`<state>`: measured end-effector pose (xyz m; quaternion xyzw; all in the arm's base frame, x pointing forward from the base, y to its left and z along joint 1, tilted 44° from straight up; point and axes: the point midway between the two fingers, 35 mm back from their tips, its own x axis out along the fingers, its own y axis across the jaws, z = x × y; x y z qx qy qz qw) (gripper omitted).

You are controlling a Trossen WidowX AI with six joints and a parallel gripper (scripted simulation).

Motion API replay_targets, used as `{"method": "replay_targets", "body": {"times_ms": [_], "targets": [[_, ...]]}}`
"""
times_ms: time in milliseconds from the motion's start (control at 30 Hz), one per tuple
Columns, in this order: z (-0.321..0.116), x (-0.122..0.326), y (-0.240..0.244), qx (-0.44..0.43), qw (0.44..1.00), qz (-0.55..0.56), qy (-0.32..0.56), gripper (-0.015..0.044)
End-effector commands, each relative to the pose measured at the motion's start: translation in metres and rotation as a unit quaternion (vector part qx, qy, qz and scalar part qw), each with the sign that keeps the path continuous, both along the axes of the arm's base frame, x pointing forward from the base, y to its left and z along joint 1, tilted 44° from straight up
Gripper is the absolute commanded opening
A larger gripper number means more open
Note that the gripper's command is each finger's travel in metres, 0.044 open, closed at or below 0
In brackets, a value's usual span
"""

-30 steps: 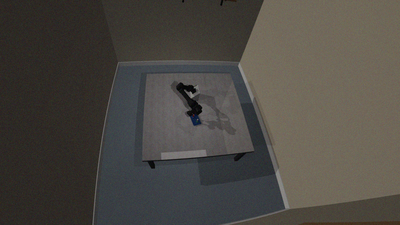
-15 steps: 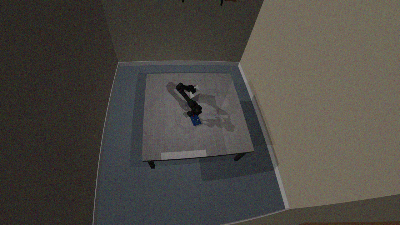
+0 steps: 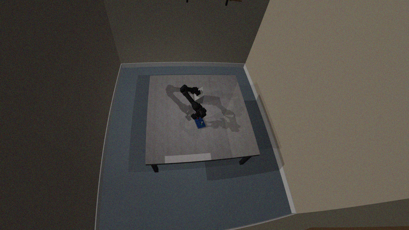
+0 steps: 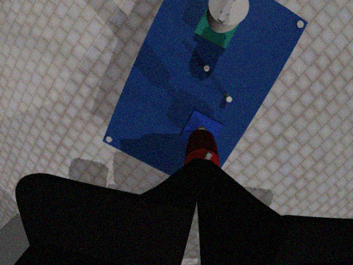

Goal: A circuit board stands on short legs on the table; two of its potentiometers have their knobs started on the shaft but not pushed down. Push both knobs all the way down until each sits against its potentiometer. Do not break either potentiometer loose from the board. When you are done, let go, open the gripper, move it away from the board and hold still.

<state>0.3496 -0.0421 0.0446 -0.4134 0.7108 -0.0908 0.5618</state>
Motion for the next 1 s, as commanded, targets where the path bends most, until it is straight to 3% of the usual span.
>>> {"method": "replay_targets", "body": {"times_ms": [0, 967], "targets": [[-0.0008, 0.0003, -0.0013, -0.003, 1.0, 0.002, 0.0, 0.0], [-0.0042, 0.0001, -0.0048, -0.003, 1.0, 0.002, 0.0, 0.0]]}}
